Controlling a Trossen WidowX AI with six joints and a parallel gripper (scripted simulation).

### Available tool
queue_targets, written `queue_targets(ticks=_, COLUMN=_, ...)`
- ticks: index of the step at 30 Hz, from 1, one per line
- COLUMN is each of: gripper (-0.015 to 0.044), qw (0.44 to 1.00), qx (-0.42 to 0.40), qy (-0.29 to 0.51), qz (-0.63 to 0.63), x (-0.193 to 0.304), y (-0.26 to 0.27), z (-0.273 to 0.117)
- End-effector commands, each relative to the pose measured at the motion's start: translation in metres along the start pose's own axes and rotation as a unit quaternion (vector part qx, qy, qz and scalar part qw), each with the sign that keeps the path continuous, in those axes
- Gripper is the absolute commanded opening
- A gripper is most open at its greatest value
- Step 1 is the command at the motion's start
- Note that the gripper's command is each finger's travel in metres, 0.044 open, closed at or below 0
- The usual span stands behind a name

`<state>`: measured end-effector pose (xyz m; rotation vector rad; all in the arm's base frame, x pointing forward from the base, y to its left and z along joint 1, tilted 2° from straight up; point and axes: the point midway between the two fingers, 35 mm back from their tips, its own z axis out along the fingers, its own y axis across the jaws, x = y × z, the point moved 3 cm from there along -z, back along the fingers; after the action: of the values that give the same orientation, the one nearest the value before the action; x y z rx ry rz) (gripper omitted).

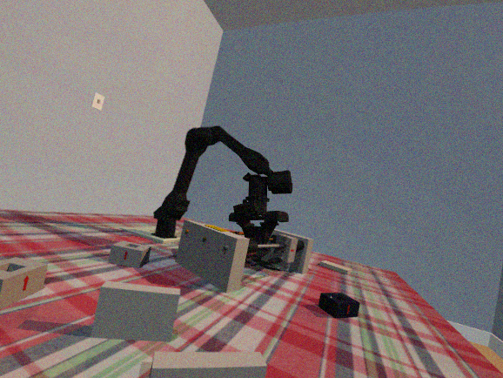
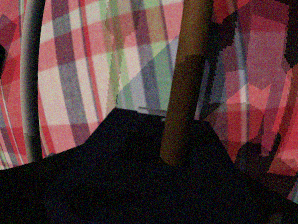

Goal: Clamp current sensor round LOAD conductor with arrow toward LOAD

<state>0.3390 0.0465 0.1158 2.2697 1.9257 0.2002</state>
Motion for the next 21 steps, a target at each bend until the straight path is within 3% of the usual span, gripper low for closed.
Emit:
queue_targets(ticks=1, gripper=0.0131, qw=1.0, qx=0.001, qy=0.001, qz=0.0, x=0.0002, y=-0.0003, z=-0.0001)
queue_targets(ticks=13, gripper=0.044, qw=1.0, qx=0.006, qy=0.001, qz=-0.001, x=0.0003, y=0.0003, z=-0.0003)
queue_targets(ticks=17, gripper=0.0335, qw=1.0, qx=0.001, qy=0.0, qz=0.0, x=0.0001, y=0.0002, z=-0.0005)
queue_targets(ticks=21, gripper=0.0304, qw=1.0, qx=0.001, qy=0.0, qz=0.0, x=0.0001, y=0.0002, z=-0.0005)
